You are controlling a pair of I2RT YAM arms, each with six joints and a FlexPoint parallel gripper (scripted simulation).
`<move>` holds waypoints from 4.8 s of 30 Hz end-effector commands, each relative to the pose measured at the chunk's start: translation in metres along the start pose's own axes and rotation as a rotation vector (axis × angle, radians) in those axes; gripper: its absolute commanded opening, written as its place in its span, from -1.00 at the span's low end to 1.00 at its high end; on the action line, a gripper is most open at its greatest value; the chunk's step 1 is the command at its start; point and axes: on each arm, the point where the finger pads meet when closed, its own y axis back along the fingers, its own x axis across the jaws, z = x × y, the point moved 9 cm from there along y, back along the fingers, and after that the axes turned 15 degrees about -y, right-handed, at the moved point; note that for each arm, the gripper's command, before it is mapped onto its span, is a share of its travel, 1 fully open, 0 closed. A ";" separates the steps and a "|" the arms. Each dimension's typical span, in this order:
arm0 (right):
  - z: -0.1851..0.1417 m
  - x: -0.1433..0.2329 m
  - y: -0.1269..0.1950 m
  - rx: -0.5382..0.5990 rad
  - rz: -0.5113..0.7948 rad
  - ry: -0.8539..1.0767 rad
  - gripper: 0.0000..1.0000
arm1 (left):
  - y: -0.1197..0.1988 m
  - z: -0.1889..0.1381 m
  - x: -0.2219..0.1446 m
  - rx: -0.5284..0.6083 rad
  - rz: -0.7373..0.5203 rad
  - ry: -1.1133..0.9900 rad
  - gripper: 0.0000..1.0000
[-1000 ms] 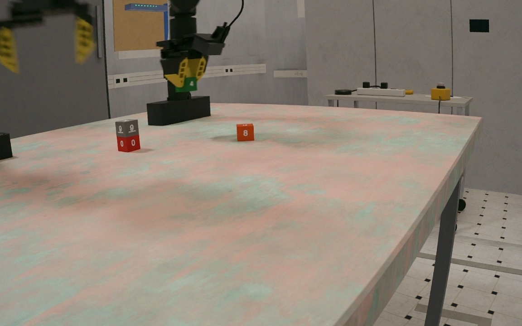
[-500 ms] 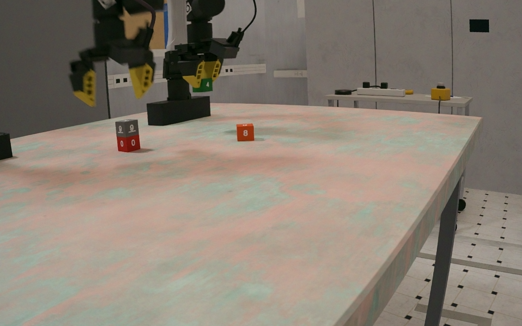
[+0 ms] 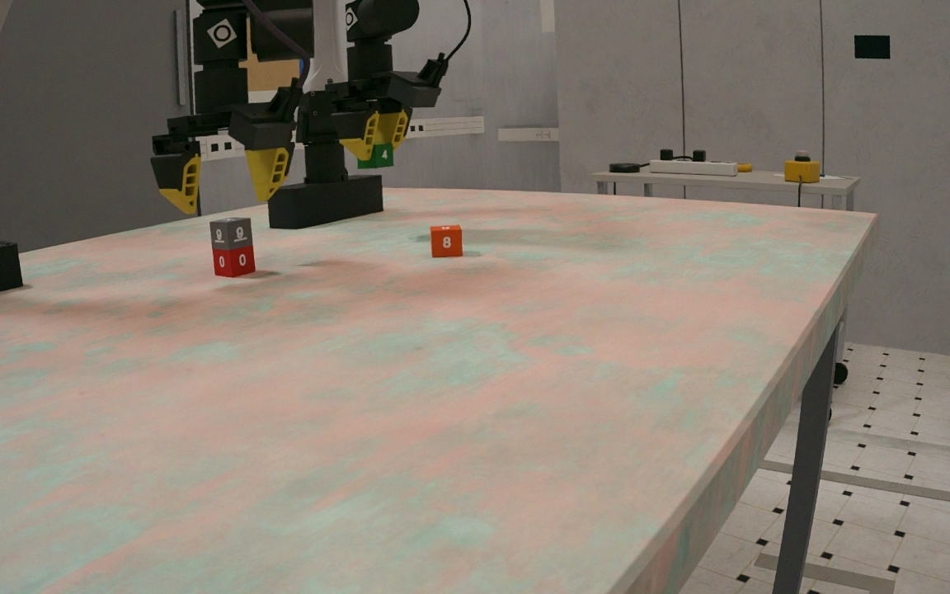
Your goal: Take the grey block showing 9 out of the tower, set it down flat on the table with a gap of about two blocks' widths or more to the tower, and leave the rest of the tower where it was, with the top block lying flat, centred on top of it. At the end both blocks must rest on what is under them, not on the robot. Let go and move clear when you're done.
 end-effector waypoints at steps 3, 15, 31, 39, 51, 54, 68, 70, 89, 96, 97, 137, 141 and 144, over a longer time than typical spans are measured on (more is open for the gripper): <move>0.000 0.001 0.001 0.009 0.016 0.005 1.00 | -0.003 -0.002 0.001 0.017 0.017 0.007 -0.36; 0.002 -0.003 -0.022 0.001 -0.022 -0.005 1.00 | -0.002 0.001 0.000 -0.003 0.009 0.000 -0.36; 0.005 0.006 -0.033 -0.019 0.024 0.002 -0.36 | -0.002 0.001 0.000 -0.001 0.010 0.000 -0.36; 0.005 0.007 -0.030 -0.022 0.030 0.005 -0.36 | -0.003 0.000 0.000 0.004 0.010 -0.001 -0.36; 0.002 -0.016 -0.016 -0.008 0.010 0.000 -0.36 | -0.004 0.000 0.000 0.006 0.011 -0.001 -0.36; 0.008 -0.026 -0.015 -0.021 0.034 0.000 -0.36 | -0.004 0.000 0.000 0.006 0.011 -0.001 -0.36; 0.022 -0.082 -0.018 -0.017 0.033 -0.002 -0.36 | -0.004 0.000 0.000 0.006 0.011 -0.001 -0.36; 0.024 -0.092 -0.018 -0.017 0.032 -0.002 -0.36 | -0.004 0.000 0.000 0.006 0.011 -0.001 -0.36; 0.026 -0.111 -0.061 0.016 0.002 0.023 -0.36 | -0.004 0.000 0.000 0.006 0.011 -0.001 -0.36; 0.036 -0.103 -0.062 -0.015 0.034 0.020 -0.36 | -0.004 0.000 0.000 0.006 0.011 -0.001 -0.36; 0.036 -0.103 -0.063 -0.012 0.031 0.020 -0.36 | -0.004 0.000 0.000 0.006 0.011 -0.001 -0.36; 0.041 -0.116 0.009 -0.060 0.032 -0.040 1.00 | 0.002 0.011 -0.009 -0.024 -0.017 0.006 -0.36; 0.052 -0.133 0.020 -0.076 0.020 -0.103 1.00 | 0.002 0.018 -0.018 -0.024 -0.014 0.021 -0.36; 0.060 -0.146 0.030 -0.092 0.015 -0.147 1.00 | 0.002 0.024 -0.027 -0.026 -0.014 0.027 -0.36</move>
